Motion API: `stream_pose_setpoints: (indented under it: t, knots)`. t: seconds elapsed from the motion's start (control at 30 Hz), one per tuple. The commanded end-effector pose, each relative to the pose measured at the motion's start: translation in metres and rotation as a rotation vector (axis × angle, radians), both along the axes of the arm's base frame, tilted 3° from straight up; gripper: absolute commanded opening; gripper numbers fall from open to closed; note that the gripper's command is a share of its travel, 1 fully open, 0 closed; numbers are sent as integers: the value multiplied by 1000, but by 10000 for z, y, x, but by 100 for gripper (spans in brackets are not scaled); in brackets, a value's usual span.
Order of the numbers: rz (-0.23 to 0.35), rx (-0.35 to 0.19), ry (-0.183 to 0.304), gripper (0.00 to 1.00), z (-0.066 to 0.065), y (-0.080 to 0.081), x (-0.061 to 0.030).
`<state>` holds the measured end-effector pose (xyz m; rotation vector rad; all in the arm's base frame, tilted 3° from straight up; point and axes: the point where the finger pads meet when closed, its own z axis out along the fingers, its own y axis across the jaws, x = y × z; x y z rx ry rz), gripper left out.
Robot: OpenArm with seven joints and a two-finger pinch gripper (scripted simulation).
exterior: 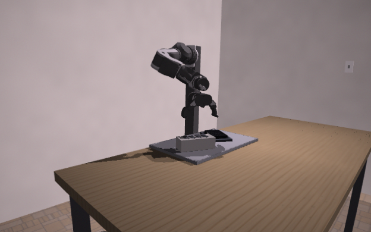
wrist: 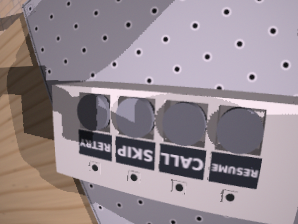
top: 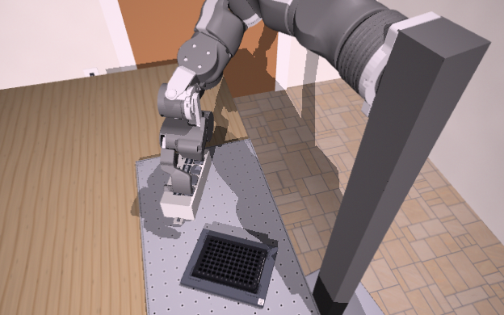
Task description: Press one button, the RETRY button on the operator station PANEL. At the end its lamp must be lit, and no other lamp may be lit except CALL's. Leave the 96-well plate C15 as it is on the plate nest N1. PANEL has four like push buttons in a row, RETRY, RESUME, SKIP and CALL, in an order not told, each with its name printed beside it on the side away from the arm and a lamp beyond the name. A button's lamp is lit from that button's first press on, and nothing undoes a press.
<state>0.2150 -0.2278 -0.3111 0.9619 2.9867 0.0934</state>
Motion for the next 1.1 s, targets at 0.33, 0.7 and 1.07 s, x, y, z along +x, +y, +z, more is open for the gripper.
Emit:
stream_pose_setpoints:
  t: [0.33,0.7,1.07]
  knots:
    - [1,1,-3,100,15,-1,15]
    - [1,1,-3,0,15,-1,15]
    - [1,1,-3,0,15,-1,15]
